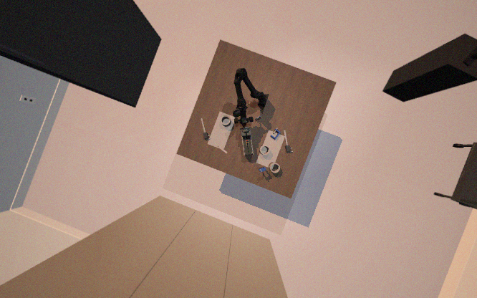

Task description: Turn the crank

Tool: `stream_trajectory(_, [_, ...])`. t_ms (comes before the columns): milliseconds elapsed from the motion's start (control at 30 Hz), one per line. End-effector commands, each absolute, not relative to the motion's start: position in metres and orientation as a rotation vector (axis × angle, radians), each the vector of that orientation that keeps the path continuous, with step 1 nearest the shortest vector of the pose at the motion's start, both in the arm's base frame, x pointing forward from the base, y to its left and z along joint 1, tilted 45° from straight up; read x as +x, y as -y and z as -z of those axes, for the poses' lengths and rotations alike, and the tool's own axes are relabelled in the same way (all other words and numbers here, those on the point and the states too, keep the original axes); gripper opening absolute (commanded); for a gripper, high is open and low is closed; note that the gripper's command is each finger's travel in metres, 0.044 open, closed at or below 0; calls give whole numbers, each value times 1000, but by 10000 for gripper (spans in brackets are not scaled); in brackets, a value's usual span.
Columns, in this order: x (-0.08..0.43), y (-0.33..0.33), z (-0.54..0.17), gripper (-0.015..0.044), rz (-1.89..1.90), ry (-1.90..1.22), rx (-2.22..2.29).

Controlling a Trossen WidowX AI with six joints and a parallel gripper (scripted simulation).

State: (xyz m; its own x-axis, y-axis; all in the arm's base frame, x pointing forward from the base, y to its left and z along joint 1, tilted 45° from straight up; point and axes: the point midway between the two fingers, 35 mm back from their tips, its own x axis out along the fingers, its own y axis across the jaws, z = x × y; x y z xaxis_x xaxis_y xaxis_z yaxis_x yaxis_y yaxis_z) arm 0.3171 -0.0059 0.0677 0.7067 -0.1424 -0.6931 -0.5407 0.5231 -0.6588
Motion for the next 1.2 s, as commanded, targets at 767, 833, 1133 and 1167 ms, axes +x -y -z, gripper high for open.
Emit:
stream_trajectory(767, [311, 2, -58, 0, -291, -796, -1011])
stream_trajectory(833, [311, 2, -58, 0, -291, -796, -1011])
stream_trajectory(1133, [311, 2, -57, 0, -291, -796, -1011])
stream_trajectory(1167, [311, 2, -57, 0, -291, -796, -1011])
